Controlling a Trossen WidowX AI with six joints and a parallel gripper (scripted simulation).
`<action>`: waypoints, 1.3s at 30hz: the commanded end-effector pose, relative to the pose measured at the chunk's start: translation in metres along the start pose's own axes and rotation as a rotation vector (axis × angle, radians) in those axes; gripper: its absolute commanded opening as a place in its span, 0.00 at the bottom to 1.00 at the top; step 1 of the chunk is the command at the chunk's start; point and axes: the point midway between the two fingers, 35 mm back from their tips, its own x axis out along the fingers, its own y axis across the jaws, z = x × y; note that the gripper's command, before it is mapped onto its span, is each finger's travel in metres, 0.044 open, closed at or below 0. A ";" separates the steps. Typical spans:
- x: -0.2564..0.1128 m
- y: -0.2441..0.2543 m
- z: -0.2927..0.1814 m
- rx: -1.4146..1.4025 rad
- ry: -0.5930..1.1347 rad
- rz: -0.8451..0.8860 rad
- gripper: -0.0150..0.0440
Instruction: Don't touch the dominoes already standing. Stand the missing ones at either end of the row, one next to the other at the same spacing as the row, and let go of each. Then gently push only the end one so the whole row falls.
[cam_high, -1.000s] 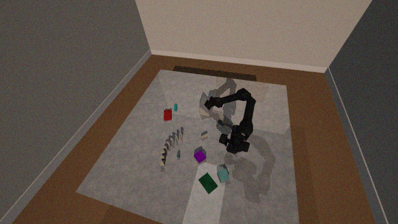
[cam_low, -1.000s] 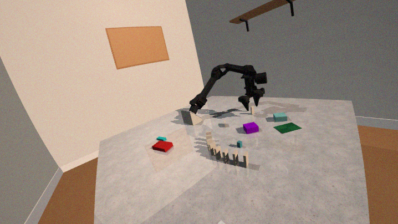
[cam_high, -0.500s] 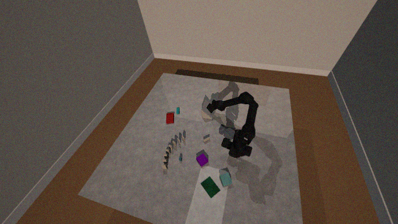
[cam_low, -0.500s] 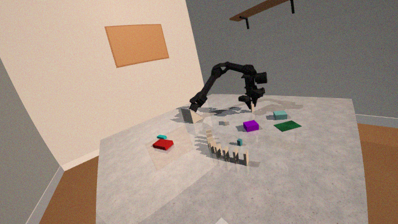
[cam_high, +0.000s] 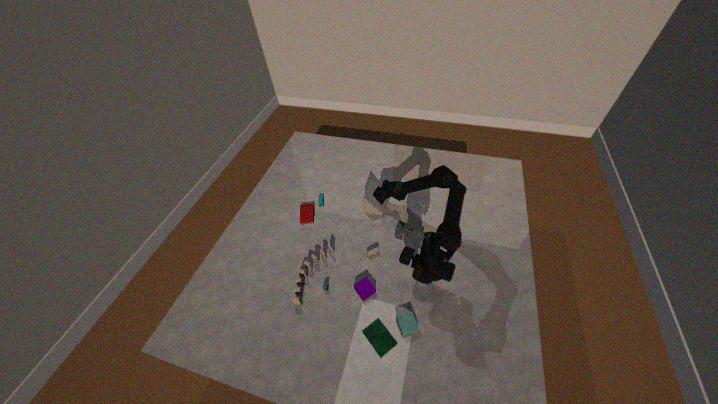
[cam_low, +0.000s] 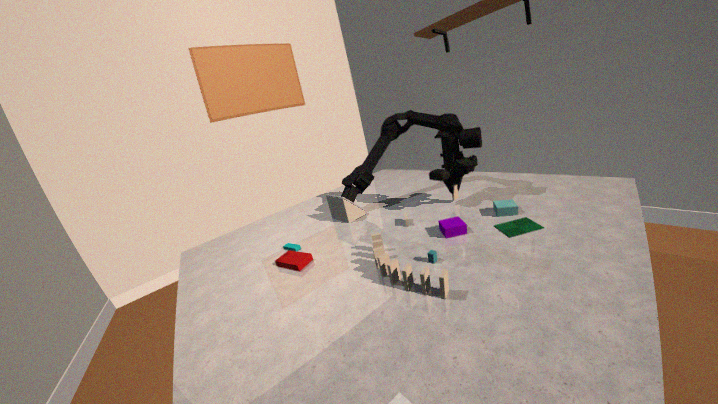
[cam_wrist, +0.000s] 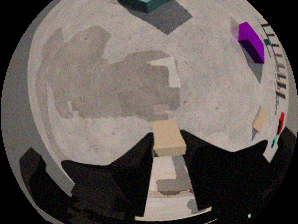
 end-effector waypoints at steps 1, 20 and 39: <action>-0.048 0.000 0.006 0.009 -0.059 0.020 0.44; -0.130 -0.165 0.052 0.288 -0.119 -0.054 0.44; -0.125 -0.362 0.016 0.524 -0.007 -0.018 0.44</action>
